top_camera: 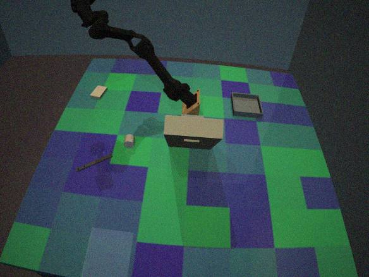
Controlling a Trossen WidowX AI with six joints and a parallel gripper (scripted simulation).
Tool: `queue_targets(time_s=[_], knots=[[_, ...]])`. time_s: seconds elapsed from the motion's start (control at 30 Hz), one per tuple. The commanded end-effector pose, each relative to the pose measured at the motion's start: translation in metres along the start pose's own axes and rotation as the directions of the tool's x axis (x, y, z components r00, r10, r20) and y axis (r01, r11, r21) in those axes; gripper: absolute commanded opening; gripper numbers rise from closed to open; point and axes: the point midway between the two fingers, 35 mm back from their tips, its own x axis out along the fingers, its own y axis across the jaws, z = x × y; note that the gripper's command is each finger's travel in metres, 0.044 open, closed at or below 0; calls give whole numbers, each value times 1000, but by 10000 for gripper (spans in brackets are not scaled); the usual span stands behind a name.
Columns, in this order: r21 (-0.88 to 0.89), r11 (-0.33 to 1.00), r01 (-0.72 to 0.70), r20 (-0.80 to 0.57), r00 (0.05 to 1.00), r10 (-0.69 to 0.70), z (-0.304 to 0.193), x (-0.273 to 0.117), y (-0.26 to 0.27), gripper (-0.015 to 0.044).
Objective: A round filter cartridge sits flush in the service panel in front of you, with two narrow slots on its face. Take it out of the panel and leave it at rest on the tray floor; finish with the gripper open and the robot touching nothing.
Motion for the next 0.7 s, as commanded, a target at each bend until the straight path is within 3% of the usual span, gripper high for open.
queue_targets(time_s=[0.0, 0.37, 0.67], knots=[[1, 1000, -1, -4, 1000, 1, -1, -1, 1, 374], [113, 990, -87, -300, 947, 117, -80, -42, 62, 91], [305, 927, -219, -632, 682, 369, -150, -136, 165, 91]])
